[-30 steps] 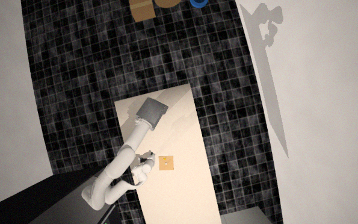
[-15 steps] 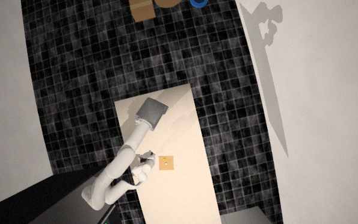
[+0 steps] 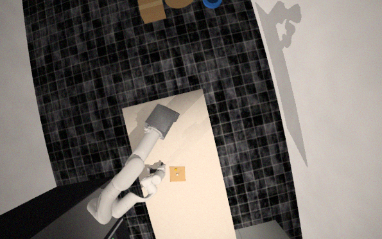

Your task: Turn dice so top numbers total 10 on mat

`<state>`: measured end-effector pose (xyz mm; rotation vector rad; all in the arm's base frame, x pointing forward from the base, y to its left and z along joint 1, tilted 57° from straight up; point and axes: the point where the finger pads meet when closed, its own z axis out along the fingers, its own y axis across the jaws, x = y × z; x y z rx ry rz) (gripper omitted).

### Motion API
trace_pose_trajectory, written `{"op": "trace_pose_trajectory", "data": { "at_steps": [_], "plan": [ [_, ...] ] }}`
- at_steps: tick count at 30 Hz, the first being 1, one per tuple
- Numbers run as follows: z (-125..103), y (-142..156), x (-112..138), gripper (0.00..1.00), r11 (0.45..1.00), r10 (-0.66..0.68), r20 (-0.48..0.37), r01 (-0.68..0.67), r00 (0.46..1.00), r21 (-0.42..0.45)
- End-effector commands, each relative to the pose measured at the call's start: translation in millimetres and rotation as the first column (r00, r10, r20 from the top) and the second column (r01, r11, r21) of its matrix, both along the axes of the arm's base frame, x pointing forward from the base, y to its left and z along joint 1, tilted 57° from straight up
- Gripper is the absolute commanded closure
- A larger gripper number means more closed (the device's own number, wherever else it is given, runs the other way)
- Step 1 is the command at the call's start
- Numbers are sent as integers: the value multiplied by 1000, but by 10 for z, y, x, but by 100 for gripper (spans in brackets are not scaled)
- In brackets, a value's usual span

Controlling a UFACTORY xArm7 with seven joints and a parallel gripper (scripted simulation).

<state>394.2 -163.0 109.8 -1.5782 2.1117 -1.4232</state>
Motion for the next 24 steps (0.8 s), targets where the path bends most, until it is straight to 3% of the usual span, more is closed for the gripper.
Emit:
{"op": "trace_pose_trajectory", "data": {
  "at_steps": [1, 24],
  "plan": [
    [0, 8, 1, 69, 1000, 2, 0, -2, 1000, 1],
    [-61, -58, 68, 69, 1000, 2, 0, -2, 1000, 1]
  ]
}}
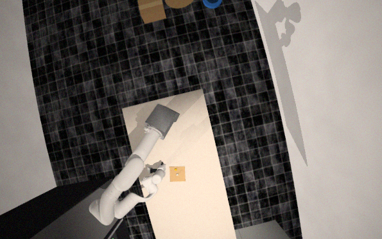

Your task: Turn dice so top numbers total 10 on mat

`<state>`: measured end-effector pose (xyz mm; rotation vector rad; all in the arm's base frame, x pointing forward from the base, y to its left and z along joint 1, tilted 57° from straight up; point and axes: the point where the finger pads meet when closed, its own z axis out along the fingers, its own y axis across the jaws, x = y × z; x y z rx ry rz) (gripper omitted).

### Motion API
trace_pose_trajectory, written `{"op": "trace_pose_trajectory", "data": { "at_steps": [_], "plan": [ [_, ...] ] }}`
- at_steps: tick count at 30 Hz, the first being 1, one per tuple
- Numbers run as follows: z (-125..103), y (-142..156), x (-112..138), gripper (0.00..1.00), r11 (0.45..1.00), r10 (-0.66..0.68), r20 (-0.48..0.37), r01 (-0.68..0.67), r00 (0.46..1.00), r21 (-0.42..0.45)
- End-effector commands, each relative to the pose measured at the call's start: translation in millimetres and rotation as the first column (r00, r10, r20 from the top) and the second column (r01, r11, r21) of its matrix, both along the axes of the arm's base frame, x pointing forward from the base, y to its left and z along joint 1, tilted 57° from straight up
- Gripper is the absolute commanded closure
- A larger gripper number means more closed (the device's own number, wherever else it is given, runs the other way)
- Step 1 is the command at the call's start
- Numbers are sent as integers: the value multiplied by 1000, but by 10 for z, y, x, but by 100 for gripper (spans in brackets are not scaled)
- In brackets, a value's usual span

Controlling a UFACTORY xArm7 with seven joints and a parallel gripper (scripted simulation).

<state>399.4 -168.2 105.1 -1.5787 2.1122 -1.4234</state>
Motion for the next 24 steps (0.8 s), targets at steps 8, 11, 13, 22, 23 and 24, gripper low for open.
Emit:
{"op": "trace_pose_trajectory", "data": {
  "at_steps": [8, 11, 13, 22, 23, 24],
  "plan": [
    [-53, -48, 59, 69, 1000, 2, 0, -2, 1000, 1],
    [-60, -56, 67, 69, 1000, 2, 0, -2, 1000, 1],
    [-62, -58, 69, 69, 1000, 2, 0, -2, 1000, 1],
    [-62, -58, 69, 69, 1000, 2, 0, -2, 1000, 1],
    [-62, -58, 69, 69, 1000, 2, 0, -2, 1000, 1],
    [-62, -58, 69, 69, 1000, 2, 0, -2, 1000, 1]
  ]
}}
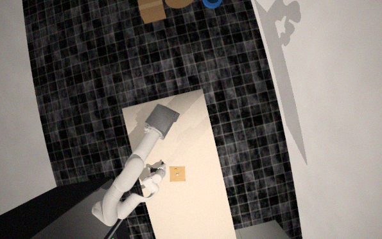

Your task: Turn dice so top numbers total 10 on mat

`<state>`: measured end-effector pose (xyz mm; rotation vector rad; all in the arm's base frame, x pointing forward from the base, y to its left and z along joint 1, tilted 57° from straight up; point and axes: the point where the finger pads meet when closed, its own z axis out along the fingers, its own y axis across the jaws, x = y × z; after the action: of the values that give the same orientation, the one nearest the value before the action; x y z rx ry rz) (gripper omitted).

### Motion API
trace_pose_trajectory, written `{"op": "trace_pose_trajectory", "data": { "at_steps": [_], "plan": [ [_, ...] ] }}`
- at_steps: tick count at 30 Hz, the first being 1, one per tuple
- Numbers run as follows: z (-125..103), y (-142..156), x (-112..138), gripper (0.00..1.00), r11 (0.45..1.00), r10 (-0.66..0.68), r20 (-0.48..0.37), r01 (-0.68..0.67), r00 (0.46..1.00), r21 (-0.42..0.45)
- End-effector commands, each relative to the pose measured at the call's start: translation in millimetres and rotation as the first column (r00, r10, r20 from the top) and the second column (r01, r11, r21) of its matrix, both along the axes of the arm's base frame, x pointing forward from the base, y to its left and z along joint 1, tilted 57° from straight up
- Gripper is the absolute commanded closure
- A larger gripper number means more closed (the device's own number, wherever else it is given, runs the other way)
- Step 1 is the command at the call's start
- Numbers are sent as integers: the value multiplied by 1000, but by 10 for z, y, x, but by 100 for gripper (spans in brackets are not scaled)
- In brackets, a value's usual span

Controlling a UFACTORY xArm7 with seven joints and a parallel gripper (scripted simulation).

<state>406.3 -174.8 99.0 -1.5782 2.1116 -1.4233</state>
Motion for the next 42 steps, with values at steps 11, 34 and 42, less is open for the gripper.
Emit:
{"op": "trace_pose_trajectory", "data": {
  "at_steps": [11, 34, 42],
  "plan": [
    [-1, 8, 1, 69, 1000, 2, 0, -2, 1000, 1],
    [-1, 8, 1, 89, 1000, 2, 0, -2, 1000, 1],
    [-1, 8, 1, 89, 1000, 2, 0, -2, 1000, 1]
  ]
}}
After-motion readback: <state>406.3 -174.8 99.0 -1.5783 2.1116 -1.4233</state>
